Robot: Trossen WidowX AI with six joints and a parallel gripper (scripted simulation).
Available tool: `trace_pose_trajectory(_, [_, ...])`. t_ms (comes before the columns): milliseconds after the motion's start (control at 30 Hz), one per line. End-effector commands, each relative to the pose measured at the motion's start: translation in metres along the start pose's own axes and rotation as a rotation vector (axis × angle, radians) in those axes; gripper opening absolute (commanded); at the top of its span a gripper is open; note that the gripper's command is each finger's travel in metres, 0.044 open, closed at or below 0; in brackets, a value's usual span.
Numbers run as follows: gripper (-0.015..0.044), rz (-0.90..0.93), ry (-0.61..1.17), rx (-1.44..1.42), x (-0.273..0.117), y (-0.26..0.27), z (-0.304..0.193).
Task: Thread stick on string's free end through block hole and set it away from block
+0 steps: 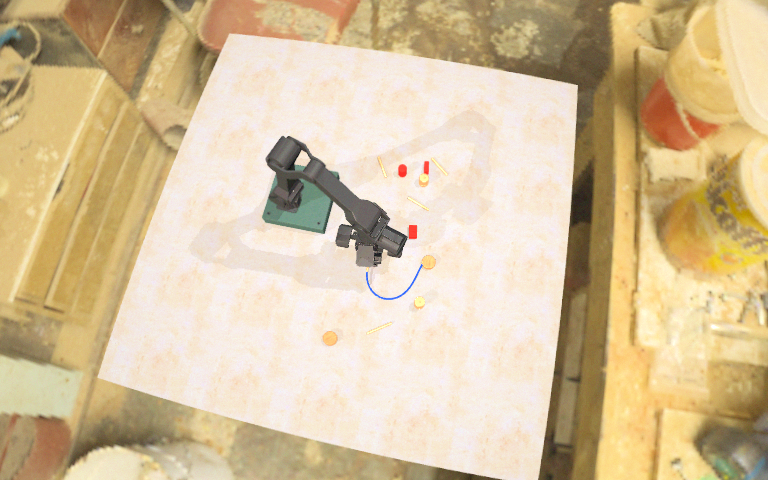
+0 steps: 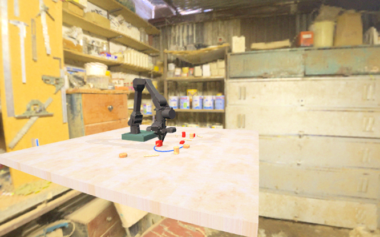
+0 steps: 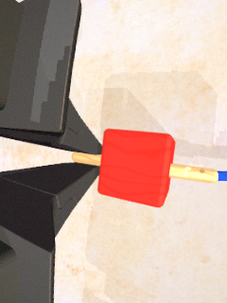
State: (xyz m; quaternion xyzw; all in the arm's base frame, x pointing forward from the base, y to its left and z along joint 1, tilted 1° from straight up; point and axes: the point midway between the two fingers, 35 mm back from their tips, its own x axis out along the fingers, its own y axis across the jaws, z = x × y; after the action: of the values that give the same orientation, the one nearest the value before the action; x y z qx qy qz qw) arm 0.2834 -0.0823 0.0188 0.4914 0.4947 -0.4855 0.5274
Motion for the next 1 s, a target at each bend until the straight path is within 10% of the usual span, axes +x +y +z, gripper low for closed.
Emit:
trace_pose_trajectory(0, [0.0,0.0,-0.012,0.0,0.0,0.0,0.0])
trace_pose_trajectory(967, [0.0,-0.012,-0.102,0.001,0.002,0.001,-0.022])
